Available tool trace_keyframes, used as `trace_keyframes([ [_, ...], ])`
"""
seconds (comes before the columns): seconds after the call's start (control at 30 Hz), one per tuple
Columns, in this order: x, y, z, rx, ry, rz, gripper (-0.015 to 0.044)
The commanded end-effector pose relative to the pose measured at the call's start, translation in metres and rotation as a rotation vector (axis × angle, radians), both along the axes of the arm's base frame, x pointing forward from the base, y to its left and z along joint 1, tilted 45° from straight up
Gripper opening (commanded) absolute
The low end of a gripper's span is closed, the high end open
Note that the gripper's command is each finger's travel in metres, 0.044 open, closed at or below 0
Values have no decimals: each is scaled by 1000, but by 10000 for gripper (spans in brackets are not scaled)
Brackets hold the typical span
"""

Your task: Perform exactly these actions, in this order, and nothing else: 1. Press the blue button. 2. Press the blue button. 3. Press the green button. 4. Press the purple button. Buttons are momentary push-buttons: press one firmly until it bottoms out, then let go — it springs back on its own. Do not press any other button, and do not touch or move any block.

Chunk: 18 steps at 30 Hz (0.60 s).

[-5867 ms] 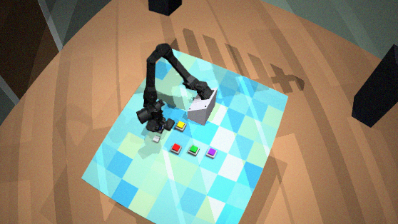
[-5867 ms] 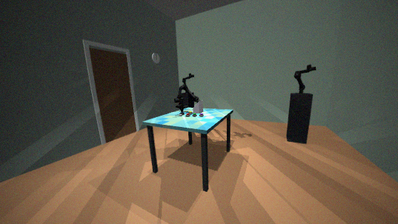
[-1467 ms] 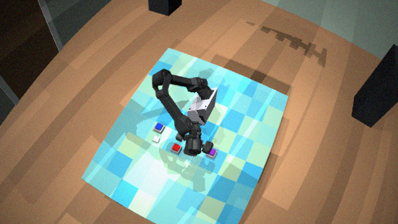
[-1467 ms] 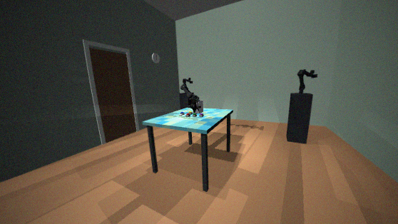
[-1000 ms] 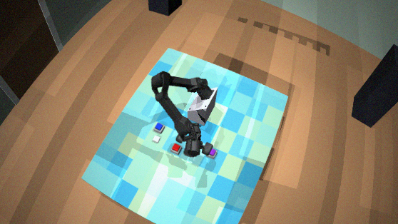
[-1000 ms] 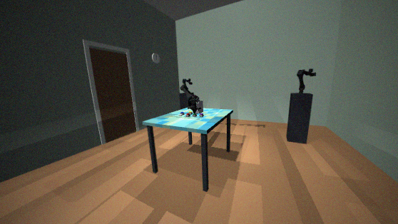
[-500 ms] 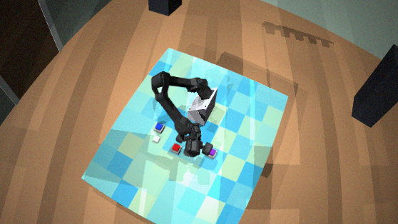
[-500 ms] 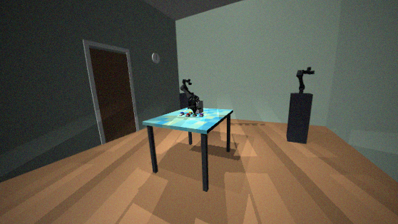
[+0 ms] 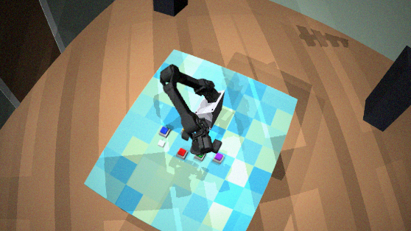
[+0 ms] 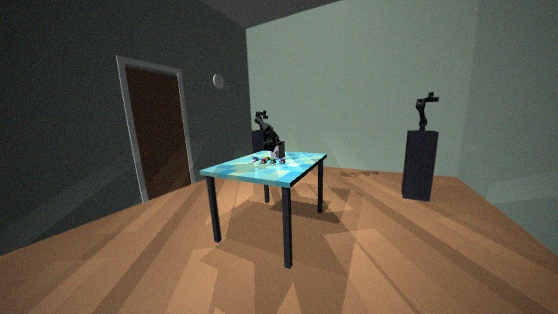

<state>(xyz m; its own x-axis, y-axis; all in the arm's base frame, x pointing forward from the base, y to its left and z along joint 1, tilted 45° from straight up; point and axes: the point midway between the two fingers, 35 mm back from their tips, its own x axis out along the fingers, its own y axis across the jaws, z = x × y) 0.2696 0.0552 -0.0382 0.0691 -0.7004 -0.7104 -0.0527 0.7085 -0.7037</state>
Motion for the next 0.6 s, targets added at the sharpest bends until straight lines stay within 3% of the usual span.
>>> trace_keyframes([
  [0.0, 0, 10, 11, 7, -10, -5, 20],
  [0.1, -2, 18, 5, 10, -10, -4, 20],
  [0.3, -30, 74, -52, 14, -10, -5, 20],
  [0.57, -31, 74, -56, 14, -10, -5, 20],
])
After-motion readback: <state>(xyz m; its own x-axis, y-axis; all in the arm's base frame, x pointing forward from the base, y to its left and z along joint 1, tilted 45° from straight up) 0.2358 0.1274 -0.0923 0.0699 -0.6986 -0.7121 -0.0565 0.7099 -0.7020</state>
